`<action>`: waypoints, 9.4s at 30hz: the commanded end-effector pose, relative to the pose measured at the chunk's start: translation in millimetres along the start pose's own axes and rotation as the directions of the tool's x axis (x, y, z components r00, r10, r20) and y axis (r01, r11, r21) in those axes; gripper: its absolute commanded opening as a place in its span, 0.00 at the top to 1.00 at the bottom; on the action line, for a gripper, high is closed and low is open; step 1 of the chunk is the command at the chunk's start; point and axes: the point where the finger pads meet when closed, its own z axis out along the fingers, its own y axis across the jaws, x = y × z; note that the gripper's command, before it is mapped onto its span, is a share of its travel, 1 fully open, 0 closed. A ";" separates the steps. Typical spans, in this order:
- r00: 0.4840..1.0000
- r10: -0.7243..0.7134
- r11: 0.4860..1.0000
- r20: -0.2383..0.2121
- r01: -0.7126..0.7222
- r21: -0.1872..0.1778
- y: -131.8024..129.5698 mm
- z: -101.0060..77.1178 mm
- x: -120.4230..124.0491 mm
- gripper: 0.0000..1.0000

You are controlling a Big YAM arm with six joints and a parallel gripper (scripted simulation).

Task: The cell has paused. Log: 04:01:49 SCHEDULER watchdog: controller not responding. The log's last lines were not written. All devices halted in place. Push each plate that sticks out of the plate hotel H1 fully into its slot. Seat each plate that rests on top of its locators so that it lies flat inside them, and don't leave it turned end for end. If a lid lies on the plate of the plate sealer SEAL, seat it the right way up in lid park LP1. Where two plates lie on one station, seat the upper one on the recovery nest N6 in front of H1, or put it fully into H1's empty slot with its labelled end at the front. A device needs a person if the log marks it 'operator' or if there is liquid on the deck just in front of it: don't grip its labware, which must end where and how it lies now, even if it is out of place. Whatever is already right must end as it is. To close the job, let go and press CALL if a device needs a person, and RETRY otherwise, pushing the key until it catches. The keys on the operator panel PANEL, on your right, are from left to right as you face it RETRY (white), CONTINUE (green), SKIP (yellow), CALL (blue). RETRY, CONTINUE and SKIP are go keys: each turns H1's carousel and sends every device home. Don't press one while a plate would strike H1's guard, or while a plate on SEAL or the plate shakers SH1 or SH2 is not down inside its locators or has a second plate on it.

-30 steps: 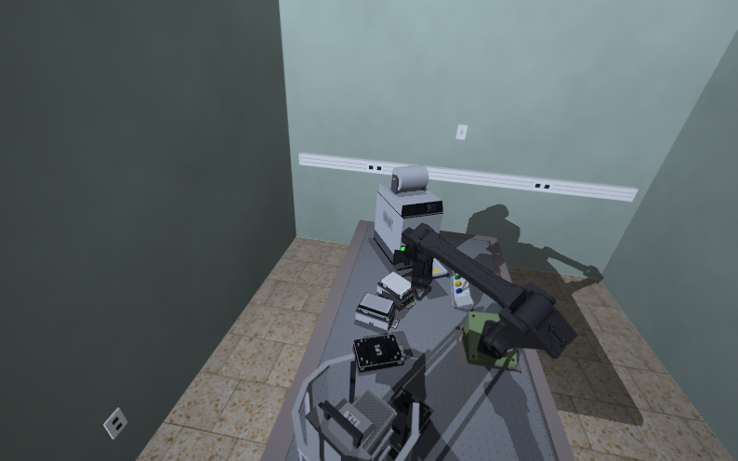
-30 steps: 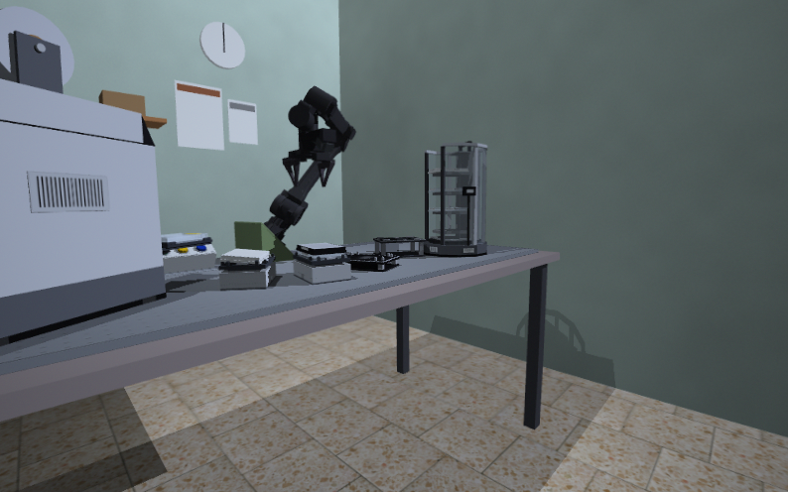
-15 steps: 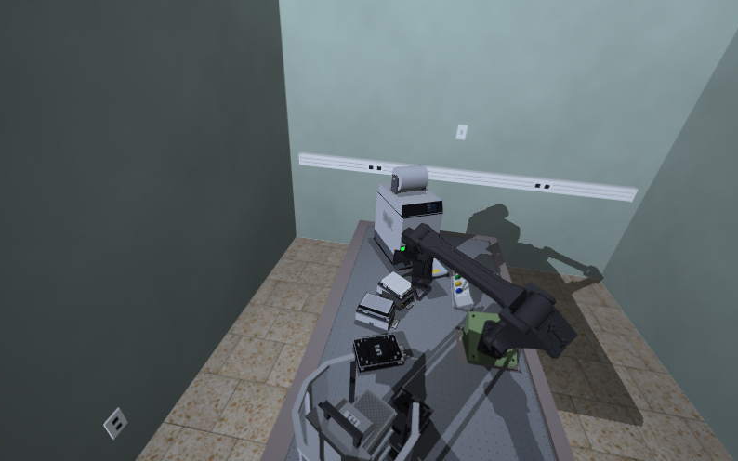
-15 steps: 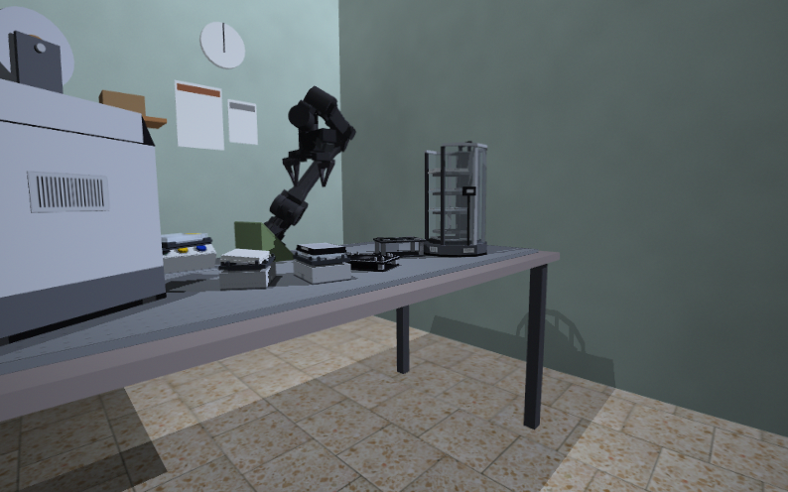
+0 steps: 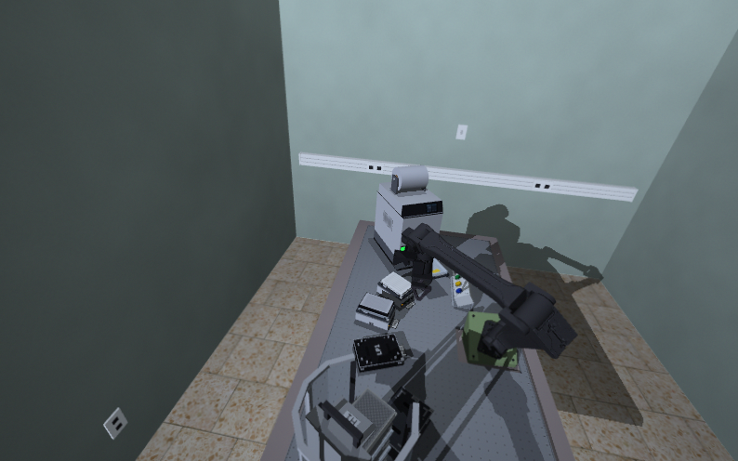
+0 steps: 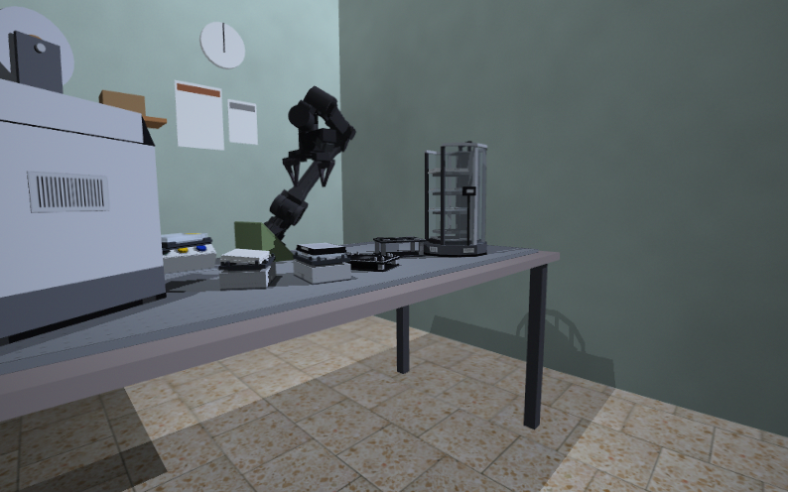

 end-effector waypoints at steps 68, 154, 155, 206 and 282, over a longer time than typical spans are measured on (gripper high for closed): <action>0.919 0.390 0.920 0.051 -0.391 0.021 -133.3 -20.3 -38.7 0.00; 0.864 0.502 0.864 0.026 -0.503 0.024 -332.0 -15.6 6.8 0.00; 0.876 0.482 0.876 0.026 -0.482 0.025 -332.0 -15.6 6.8 0.00; 0.854 -0.520 0.854 -0.008 0.520 0.034 -331.9 -15.5 6.9 0.00; 0.852 -0.524 0.851 -0.004 0.524 0.036 -328.1 33.2 12.0 0.00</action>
